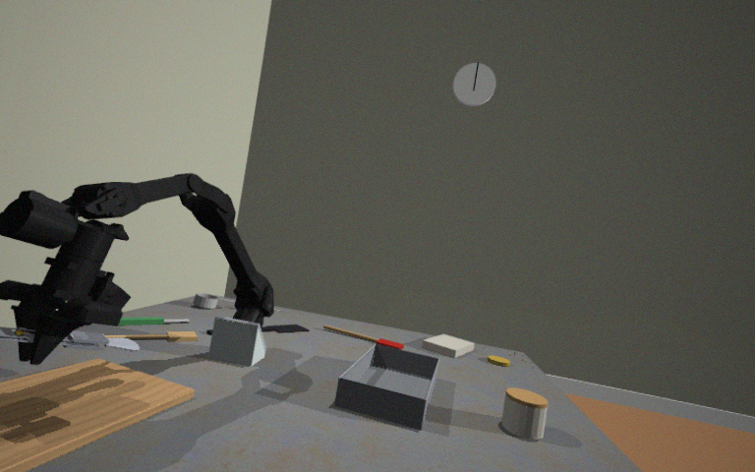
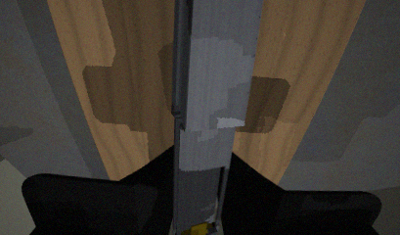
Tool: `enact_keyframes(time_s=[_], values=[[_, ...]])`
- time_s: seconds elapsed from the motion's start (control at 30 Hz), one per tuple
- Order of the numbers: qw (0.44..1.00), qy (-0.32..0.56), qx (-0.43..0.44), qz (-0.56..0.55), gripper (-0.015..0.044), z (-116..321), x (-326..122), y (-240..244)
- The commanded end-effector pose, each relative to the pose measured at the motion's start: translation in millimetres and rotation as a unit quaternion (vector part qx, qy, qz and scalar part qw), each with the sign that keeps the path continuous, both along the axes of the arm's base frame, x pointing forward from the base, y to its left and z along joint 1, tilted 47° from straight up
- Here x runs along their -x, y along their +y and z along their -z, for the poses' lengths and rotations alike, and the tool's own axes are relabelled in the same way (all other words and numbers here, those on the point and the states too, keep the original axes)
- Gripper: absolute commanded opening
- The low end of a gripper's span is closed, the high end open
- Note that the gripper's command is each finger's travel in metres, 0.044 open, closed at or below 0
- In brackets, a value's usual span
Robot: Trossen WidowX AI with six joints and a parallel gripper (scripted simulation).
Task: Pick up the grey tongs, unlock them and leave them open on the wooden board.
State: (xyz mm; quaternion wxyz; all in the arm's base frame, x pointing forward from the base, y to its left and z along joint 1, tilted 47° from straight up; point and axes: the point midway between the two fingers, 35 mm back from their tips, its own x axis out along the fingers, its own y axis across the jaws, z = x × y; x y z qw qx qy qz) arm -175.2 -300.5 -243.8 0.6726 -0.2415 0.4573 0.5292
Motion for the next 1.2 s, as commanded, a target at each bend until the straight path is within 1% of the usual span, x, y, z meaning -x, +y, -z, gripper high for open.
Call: enact_keyframes(time_s=[0.0, 0.57, 1.17], values=[[0.999, 0.008, 0.038, -0.006, -0.015, -6, 2, -10], [0.984, 0.047, 0.168, -0.025, -0.015, -23, 6, -34], [0.948, 0.092, 0.3, -0.051, -0.015, -58, 7, -50]])
